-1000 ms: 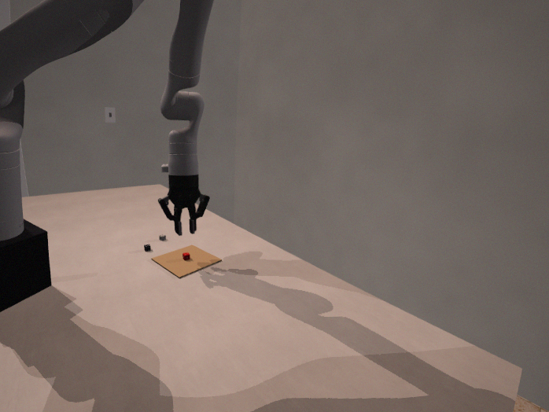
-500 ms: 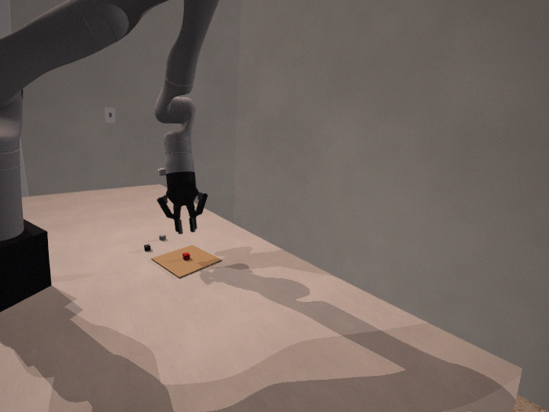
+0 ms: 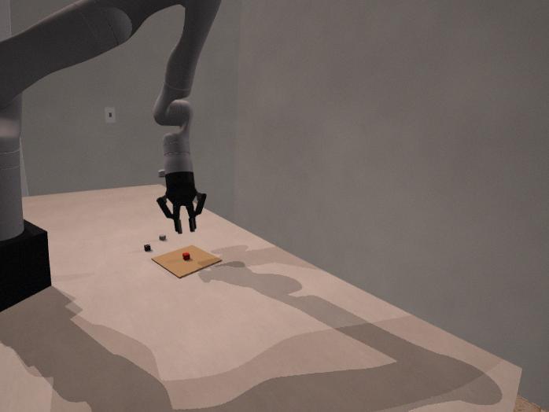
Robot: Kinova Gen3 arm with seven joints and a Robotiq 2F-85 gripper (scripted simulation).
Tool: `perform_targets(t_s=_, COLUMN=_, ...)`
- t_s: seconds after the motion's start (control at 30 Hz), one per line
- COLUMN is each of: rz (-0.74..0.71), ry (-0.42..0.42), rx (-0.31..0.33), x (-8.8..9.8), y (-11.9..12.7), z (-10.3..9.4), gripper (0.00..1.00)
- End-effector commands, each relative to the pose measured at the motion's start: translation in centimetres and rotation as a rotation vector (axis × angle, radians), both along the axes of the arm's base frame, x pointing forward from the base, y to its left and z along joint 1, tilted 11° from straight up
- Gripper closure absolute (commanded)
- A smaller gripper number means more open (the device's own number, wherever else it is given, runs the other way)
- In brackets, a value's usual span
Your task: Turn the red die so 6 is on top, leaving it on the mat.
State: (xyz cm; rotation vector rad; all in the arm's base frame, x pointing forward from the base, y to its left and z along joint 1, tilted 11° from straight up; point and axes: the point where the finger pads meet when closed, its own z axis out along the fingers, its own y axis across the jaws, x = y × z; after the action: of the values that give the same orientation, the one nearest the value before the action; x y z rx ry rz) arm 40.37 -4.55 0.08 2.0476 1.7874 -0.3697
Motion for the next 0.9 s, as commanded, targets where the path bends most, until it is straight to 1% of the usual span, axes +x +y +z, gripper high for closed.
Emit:
perform_targets(t_s=0.0, rz=0.01, ry=0.009, rx=-0.029, x=0.07, y=0.69, z=-0.37, gripper=0.69)
perform_targets(t_s=0.27, rz=-0.006, ry=0.02, rx=-0.165, x=0.08, y=0.85, z=-0.35, gripper=0.69)
perform_targets(t_s=0.33, rz=-0.006, ry=0.02, rx=-0.165, x=0.08, y=0.85, z=-0.35, gripper=0.69)
perform_targets(t_s=0.47, rz=-0.008, ry=0.021, rx=-0.202, x=0.07, y=0.95, z=-0.26, gripper=0.69)
perform_targets(t_s=0.7, rz=-0.009, ry=0.021, rx=-0.208, x=0.12, y=1.18, z=-0.41, gripper=0.69)
perform_targets(t_s=0.87, rz=-0.014, ry=0.026, rx=-0.239, x=0.16, y=1.15, z=-0.51, gripper=0.69)
